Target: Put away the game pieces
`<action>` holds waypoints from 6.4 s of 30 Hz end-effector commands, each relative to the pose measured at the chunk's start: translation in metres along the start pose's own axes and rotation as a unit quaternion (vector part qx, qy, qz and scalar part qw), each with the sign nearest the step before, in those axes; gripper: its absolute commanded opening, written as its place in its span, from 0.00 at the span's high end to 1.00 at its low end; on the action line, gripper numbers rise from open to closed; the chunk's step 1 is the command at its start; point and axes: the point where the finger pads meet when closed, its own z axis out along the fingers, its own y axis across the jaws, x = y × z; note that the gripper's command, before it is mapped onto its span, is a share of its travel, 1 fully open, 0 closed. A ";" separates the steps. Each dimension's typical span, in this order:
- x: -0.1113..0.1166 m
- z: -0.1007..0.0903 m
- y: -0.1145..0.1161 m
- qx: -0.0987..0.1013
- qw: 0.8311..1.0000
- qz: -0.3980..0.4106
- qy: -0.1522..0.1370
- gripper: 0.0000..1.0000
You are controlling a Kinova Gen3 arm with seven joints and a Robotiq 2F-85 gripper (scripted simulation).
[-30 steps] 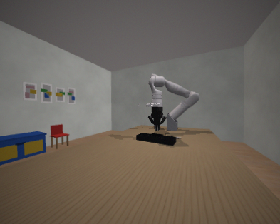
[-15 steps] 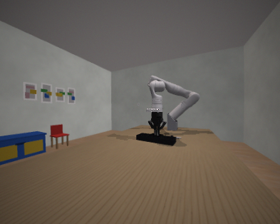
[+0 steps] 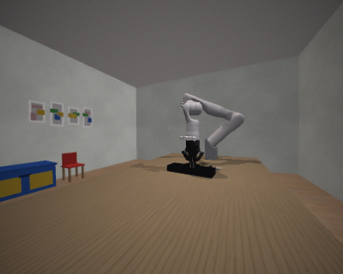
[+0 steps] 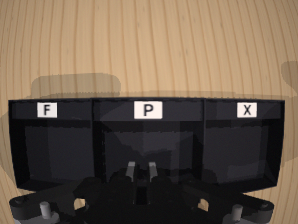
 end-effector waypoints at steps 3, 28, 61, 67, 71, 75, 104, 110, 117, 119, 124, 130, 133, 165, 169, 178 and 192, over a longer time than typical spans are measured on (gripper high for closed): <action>0.001 -0.001 0.000 0.000 1.000 0.000 0.001 0.91; 0.001 -0.001 0.000 0.000 1.000 0.000 0.001 0.91; 0.001 -0.029 0.000 0.000 1.000 0.000 0.001 0.91; 0.001 -0.045 0.000 0.000 1.000 0.000 0.001 0.91; 0.000 -0.053 0.000 0.000 1.000 0.000 0.001 0.91; 0.000 -0.053 -0.005 0.000 1.000 0.000 0.001 0.91; 0.000 -0.037 -0.084 0.000 1.000 0.000 0.001 0.91; 0.000 -0.021 -0.084 0.000 1.000 0.000 0.001 0.91; 0.000 -0.008 -0.084 0.000 1.000 0.000 0.001 0.91; 0.000 -0.003 -0.084 0.000 1.000 0.000 0.001 0.91; 0.000 -0.001 -0.084 0.000 1.000 0.000 0.001 0.91; 0.000 -0.001 -0.084 0.000 1.000 0.000 0.001 0.91; 0.000 -0.001 -0.084 0.000 1.000 0.000 0.001 0.91; 0.000 -0.001 -0.084 0.000 1.000 0.000 0.001 0.91; 0.000 -0.001 -0.084 0.000 1.000 0.000 0.001 0.91; 0.000 -0.013 -0.084 0.000 1.000 0.000 0.001 0.91; 0.000 -0.029 -0.084 0.000 1.000 0.000 0.001 0.91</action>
